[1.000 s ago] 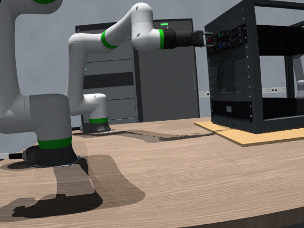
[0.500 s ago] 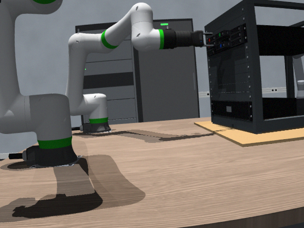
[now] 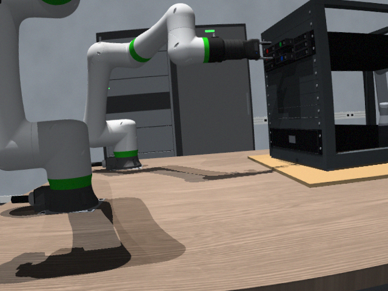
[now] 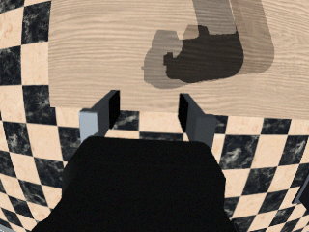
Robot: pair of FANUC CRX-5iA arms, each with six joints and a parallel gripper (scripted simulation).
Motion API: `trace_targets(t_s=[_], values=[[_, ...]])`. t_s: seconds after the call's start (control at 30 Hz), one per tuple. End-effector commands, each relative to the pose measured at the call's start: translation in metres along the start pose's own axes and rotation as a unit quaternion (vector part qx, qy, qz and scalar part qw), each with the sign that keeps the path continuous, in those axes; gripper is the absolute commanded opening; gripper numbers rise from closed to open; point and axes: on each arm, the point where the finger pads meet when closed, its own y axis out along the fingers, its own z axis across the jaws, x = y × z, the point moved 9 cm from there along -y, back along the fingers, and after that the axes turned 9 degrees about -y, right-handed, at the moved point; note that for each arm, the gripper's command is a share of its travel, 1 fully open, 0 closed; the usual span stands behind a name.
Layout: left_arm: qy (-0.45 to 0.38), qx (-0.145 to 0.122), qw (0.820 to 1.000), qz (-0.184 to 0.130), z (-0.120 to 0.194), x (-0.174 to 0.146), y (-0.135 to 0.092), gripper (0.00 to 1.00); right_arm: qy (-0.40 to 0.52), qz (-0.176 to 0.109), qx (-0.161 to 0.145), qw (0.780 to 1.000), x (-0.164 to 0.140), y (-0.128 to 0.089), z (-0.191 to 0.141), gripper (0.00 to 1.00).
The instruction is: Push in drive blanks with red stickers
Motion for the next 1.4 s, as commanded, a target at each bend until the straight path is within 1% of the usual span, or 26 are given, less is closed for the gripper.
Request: trace_targets(t_s=[0.0, 0.23, 0.47, 0.53, 0.73, 1.03, 1.1, 1.37], values=[[-0.001, 0.001, 1.0, 0.0, 0.002, 0.0, 0.0, 1.0, 0.0, -0.001, 0.0, 1.0, 0.0, -0.001, 0.0, 1.0], [-0.001, 0.001, 1.0, 0.0, 0.002, -0.002, 0.0, 1.0, 0.0, -0.001, 0.0, 1.0, 0.0, -0.001, 0.0, 1.0], [-0.001, 0.001, 1.0, 0.0, 0.007, -0.019, 0.0, 1.0, 0.0, -0.001, 0.0, 1.0, 0.0, -0.001, 0.0, 1.0], [-0.001, 0.001, 1.0, 0.0, 0.007, -0.019, 0.0, 1.0, 0.0, -0.001, 0.0, 1.0, 0.0, -0.001, 0.0, 1.0], [-0.001, 0.001, 1.0, 0.0, 0.014, -0.047, 0.0, 1.0, 0.0, -0.001, 0.0, 1.0, 0.0, -0.001, 0.0, 1.0], [-0.001, 0.001, 1.0, 0.0, 0.027, -0.101, 0.0, 1.0, 0.0, -0.001, 0.0, 1.0, 0.0, -0.001, 0.0, 1.0], [-0.001, 0.001, 1.0, 0.0, 0.027, -0.101, 0.0, 1.0, 0.0, -0.001, 0.0, 1.0, 0.0, -0.001, 0.0, 1.0], [-0.001, 0.001, 1.0, 0.0, 0.036, -0.135, 0.0, 1.0, 0.0, -0.001, 0.0, 1.0, 0.0, -0.001, 0.0, 1.0]])
